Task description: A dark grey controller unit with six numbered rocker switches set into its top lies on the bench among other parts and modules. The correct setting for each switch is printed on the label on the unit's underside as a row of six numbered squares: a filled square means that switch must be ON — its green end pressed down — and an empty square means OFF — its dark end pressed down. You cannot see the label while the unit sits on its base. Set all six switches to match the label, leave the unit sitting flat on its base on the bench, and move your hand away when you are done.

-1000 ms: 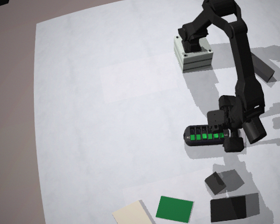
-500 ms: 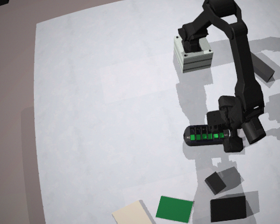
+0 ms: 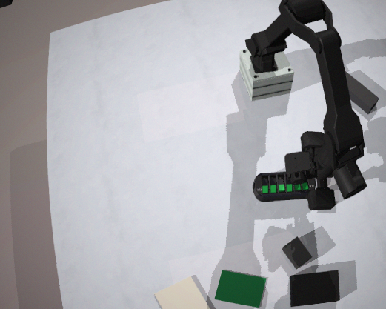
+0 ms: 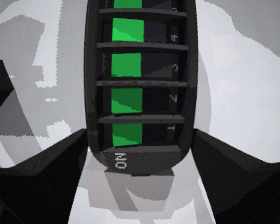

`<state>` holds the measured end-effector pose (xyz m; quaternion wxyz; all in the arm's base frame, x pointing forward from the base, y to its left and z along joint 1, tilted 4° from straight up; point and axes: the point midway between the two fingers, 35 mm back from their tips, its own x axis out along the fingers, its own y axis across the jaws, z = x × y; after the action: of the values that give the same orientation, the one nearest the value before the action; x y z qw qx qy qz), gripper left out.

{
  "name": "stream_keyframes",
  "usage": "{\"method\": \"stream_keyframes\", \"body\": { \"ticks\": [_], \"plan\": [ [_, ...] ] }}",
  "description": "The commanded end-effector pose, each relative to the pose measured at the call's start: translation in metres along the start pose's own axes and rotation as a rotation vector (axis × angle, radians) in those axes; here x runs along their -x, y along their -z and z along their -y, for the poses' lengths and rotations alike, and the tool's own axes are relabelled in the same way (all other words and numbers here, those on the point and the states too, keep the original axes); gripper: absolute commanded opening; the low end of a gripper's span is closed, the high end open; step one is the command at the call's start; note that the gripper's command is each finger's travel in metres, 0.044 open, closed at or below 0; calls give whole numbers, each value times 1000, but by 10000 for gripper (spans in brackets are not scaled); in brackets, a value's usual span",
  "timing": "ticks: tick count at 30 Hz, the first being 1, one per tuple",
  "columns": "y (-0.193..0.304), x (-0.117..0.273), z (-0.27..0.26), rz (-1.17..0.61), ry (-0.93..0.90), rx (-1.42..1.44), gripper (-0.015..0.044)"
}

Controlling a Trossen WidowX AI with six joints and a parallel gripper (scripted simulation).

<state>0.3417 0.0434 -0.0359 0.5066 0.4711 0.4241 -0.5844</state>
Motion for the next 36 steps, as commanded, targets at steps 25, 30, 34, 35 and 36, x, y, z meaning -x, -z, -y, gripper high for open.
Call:
{"method": "stream_keyframes", "body": {
  "ticks": [25, 30, 34, 35, 36],
  "plan": [
    [-14, 18, 0, -35, -1, -2, 336],
    [-17, 21, 0, -45, -1, -2, 336],
    [-19, 23, 0, -53, -1, -2, 336],
    [-20, 24, 0, -55, -1, -2, 336],
    [-20, 24, 0, -57, -1, -2, 336]
  ]
}}
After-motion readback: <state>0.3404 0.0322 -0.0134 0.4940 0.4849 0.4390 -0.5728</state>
